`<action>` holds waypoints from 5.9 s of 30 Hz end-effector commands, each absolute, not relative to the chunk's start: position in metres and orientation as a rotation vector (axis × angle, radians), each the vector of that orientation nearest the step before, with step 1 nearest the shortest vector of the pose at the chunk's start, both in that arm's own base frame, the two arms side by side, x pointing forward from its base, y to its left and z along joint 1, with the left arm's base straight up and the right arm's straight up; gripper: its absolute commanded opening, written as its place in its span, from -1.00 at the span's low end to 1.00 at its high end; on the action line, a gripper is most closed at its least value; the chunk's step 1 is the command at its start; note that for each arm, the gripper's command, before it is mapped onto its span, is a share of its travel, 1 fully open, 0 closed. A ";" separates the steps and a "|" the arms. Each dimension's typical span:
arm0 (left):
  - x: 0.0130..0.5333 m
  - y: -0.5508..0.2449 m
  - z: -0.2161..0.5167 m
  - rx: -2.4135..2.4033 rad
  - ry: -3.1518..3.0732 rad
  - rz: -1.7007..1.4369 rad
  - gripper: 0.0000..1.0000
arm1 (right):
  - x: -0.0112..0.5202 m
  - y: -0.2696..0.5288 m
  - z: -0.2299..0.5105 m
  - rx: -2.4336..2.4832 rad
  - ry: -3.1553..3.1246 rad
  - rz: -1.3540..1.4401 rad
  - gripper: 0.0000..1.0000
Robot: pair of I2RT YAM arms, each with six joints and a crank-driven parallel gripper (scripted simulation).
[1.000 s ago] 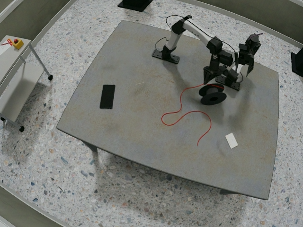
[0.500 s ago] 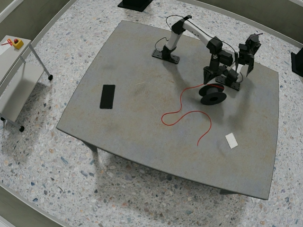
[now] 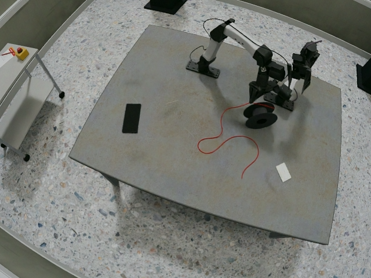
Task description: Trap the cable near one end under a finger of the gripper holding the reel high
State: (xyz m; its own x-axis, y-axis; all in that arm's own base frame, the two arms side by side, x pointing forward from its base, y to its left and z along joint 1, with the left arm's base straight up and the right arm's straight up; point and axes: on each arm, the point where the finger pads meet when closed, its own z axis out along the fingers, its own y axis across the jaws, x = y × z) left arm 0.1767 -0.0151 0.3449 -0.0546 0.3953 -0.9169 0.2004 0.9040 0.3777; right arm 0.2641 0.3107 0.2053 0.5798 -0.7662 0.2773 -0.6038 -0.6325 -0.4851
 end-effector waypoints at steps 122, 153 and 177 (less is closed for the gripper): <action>0.229 -0.064 0.185 1.192 1.909 -0.610 0.50 | 0.265 0.309 0.215 -2.448 1.126 -0.670 -1.00; 0.244 -0.094 0.163 1.190 1.905 -0.608 0.50 | 0.265 0.309 0.215 -2.448 1.126 -0.670 -1.00; 0.245 -0.095 0.165 1.190 1.902 -0.615 0.50 | 0.262 0.305 0.179 -2.427 1.115 -0.661 -1.00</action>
